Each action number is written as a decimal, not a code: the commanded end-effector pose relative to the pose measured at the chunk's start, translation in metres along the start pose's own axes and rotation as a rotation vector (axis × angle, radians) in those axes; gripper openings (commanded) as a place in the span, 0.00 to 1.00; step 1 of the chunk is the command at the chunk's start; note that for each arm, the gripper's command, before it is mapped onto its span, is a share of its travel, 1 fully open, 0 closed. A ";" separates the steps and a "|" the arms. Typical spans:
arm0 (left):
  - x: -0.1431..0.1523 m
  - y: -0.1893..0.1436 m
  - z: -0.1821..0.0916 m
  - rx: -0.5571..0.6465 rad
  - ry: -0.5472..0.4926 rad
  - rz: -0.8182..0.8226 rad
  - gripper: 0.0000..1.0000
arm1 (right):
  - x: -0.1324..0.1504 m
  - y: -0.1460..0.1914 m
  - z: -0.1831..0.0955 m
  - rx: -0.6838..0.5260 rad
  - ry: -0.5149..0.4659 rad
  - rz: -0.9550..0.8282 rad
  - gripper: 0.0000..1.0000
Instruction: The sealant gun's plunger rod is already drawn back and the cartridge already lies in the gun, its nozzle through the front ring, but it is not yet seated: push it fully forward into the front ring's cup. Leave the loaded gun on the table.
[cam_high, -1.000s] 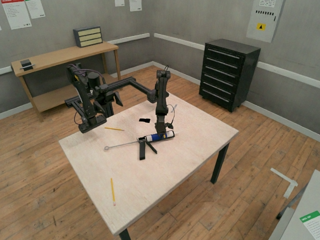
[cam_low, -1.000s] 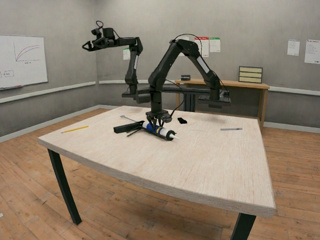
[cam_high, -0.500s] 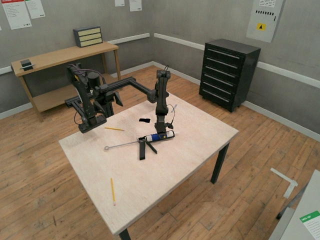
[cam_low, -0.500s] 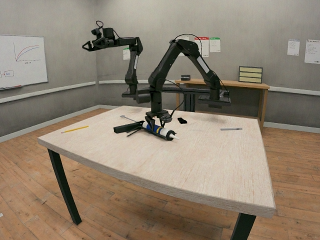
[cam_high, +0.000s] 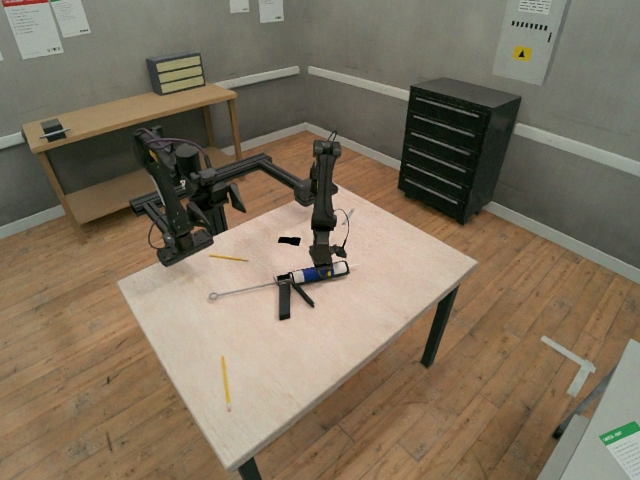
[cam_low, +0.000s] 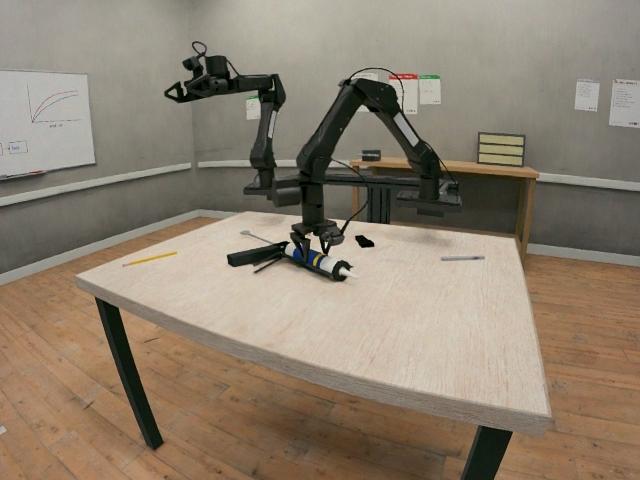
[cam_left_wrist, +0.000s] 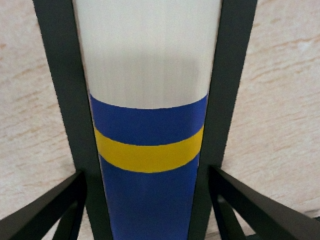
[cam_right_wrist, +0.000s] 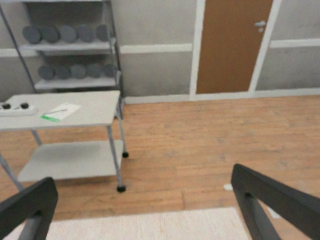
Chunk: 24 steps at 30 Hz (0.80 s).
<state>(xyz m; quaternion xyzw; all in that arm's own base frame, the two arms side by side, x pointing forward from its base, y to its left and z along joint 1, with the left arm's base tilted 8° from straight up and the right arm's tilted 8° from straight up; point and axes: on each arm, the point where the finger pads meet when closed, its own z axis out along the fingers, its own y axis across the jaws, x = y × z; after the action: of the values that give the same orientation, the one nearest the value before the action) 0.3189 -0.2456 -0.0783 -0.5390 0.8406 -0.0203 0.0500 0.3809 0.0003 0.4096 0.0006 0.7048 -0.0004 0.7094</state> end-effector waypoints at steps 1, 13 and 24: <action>0.008 -0.012 -0.026 0.043 0.003 0.008 0.71 | -0.032 0.002 -0.010 -0.003 -0.083 0.001 1.00; 0.000 -0.003 -0.017 0.030 -0.001 0.000 0.71 | -0.032 0.002 -0.010 -0.003 -0.083 0.001 1.00; 0.005 -0.007 -0.048 0.032 -0.005 0.007 0.71 | -0.032 0.002 -0.010 -0.003 -0.083 0.001 1.00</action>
<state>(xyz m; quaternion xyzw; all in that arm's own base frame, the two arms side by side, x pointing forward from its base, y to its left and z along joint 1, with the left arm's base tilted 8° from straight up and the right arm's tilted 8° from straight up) 0.3147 -0.2452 -0.0532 -0.5396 0.8402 -0.0207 0.0499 0.3809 0.0003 0.4096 0.0006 0.7048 -0.0004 0.7094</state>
